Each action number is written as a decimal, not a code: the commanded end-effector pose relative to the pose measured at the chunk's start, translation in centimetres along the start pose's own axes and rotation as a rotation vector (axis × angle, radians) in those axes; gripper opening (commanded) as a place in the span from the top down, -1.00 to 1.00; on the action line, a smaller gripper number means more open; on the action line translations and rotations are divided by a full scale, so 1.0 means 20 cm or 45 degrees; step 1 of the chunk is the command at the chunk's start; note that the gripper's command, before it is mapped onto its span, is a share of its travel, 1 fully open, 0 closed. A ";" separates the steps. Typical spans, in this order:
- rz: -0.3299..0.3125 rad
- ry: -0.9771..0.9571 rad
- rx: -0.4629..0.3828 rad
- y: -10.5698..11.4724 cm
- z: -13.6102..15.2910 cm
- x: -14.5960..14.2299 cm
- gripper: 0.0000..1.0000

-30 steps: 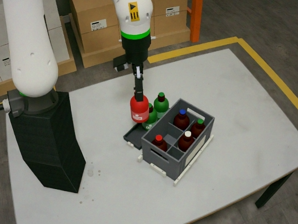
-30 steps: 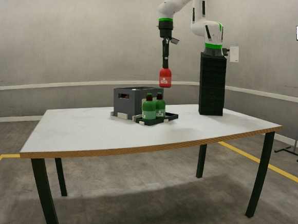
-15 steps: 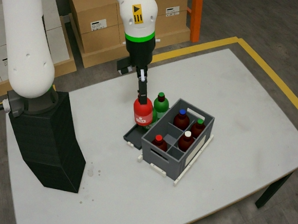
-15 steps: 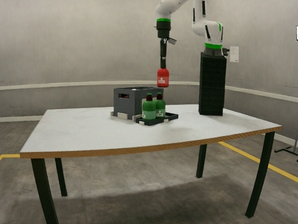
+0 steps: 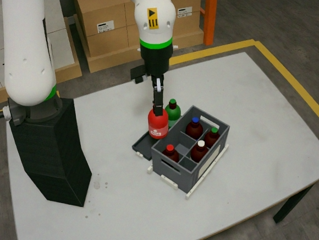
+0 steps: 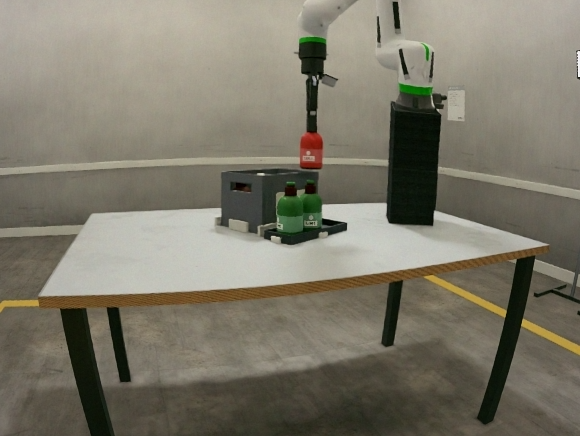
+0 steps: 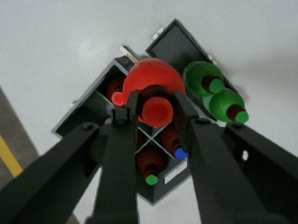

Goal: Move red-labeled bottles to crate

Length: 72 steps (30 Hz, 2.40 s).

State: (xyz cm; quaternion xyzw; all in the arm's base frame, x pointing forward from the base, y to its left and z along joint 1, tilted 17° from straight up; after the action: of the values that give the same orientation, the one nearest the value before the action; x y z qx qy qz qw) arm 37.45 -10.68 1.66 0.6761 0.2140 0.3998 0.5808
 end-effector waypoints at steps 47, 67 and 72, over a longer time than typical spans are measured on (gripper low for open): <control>0.001 0.001 -0.001 0.00 0.44 -0.33 0.80; 0.001 0.001 -0.001 0.00 0.56 -0.42 0.80; 0.001 0.001 -0.001 0.00 0.58 -0.44 0.80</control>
State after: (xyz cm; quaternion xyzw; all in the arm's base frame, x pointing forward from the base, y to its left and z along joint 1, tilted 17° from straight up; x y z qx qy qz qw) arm 41.30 -24.13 -0.93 0.6763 0.2139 0.4000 0.5804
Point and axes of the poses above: the point where the finger pads meet when closed, its own y axis back along the fingers, its own x axis across the jaws, z = x × y, the point moved 6 cm from there along y, back along the fingers, and after that the axes turned 14 degrees about -y, right-handed, at the moved point
